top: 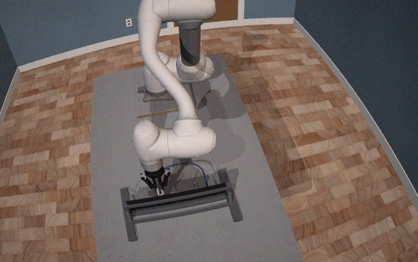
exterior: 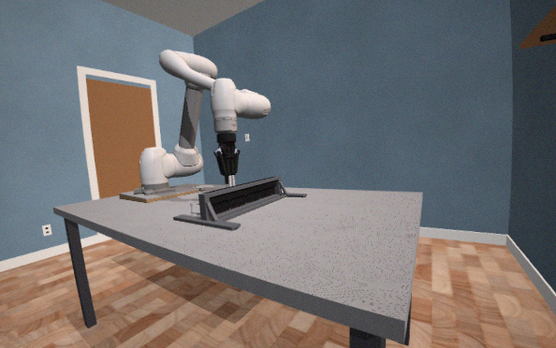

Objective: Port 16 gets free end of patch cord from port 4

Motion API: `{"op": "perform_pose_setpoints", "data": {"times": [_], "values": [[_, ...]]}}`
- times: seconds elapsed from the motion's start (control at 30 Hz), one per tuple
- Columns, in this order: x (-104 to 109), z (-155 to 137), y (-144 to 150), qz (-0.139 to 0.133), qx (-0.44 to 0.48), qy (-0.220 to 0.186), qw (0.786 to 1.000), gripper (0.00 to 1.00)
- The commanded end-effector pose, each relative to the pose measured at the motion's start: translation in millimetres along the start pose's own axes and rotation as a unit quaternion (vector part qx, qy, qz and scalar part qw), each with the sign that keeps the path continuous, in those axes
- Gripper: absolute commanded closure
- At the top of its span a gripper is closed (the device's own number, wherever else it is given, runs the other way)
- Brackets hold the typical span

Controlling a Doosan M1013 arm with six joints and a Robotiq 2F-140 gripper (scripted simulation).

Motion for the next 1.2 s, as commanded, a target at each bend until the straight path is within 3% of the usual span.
{"op": "perform_pose_setpoints", "data": {"times": [0.0,1.17], "values": [[0.2,-0.5,-0.1,0.000,0.000,0.000,1.000,1.00],[0.2,-3.7,-0.6,0.000,0.000,0.000,1.000,1.00]]}}
Point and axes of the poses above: the point where the finger pads meet when closed, its own x axis back along the fingers, its own y axis across the jaws, z = x × y, the point moved 2 cm from there along x, back along the fingers, and after that the axes turned 10 degrees about x, right-handed, at the moved point
